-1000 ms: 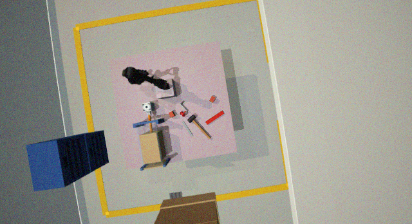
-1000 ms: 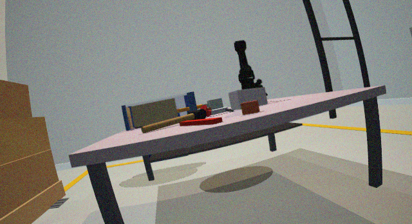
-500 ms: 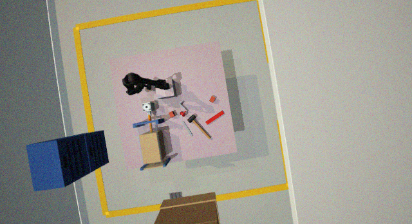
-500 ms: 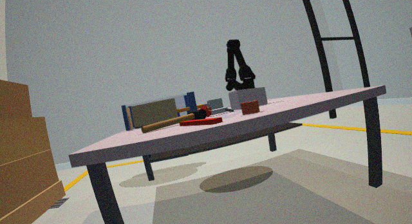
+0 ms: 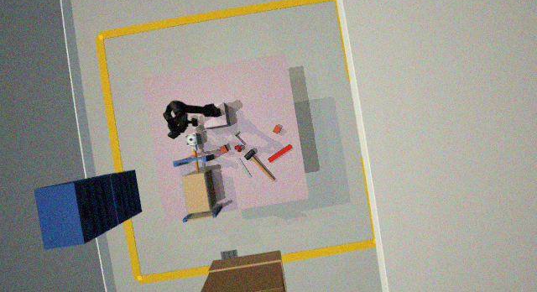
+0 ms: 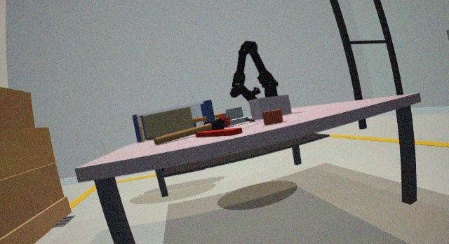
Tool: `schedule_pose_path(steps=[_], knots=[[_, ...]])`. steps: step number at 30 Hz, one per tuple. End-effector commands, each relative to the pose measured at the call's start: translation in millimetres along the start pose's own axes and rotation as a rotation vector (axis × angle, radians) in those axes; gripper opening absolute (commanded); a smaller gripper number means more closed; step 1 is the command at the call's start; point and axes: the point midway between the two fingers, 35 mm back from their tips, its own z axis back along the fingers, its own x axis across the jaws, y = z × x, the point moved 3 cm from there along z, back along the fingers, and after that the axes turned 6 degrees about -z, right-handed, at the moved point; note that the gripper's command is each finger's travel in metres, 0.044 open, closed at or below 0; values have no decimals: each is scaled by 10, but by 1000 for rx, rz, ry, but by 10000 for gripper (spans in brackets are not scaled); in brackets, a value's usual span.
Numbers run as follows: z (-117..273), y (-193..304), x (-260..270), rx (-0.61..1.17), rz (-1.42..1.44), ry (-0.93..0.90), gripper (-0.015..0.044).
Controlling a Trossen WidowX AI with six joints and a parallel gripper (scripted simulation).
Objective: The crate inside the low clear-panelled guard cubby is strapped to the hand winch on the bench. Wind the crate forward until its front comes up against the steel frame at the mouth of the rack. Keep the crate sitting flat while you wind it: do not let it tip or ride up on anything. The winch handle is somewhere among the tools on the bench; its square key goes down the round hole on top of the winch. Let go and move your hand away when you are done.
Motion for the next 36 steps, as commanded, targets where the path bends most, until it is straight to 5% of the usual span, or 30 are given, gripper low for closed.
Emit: schedule_pose_path(steps=[1, 10, 20, 36], knots=[[223, 182, -91, 66, 51, -40, 440], [777, 590, -412, 246, 169, -132, 440], [1611, 1005, -1534, 542, 428, -172, 440], [1980, 187, -3921, 693, 829, 82, 440]])
